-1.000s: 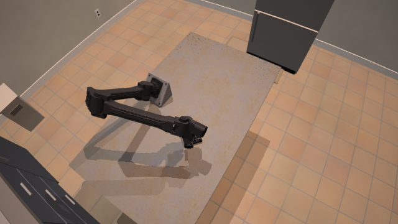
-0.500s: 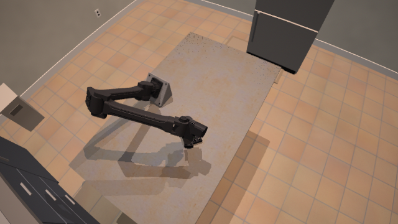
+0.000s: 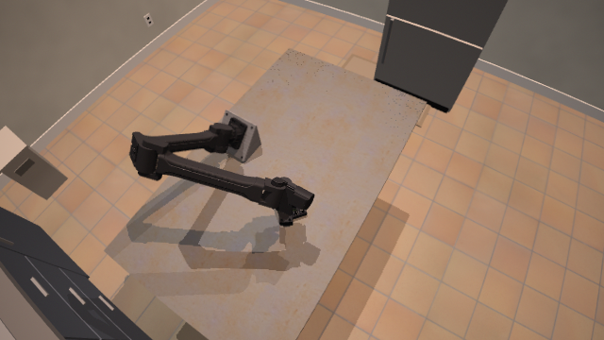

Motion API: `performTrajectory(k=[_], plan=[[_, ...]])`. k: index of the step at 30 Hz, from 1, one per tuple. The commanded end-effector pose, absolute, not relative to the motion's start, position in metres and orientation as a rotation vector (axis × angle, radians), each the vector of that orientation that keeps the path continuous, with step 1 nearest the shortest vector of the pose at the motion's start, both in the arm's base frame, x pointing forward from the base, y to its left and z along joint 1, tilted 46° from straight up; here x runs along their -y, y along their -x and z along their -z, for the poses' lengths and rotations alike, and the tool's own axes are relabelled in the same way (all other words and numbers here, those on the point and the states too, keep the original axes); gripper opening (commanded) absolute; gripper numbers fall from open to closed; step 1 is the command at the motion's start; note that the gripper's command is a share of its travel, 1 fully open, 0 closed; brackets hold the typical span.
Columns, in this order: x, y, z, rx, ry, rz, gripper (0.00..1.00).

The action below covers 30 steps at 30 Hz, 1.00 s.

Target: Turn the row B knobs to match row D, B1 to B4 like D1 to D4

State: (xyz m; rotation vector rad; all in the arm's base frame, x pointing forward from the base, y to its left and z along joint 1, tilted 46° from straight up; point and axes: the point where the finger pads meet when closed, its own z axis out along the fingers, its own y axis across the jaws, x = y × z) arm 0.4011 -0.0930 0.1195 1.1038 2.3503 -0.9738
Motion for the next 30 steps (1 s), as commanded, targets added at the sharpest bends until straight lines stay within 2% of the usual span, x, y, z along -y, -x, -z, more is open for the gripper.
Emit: performTrajectory(k=[1,30], plan=[[0.097,-0.408,-0.119,-2.344,-1.096,0.972,0.19],[0.110,-0.417,-0.103,-2.339,-1.079,0.955,0.19]])
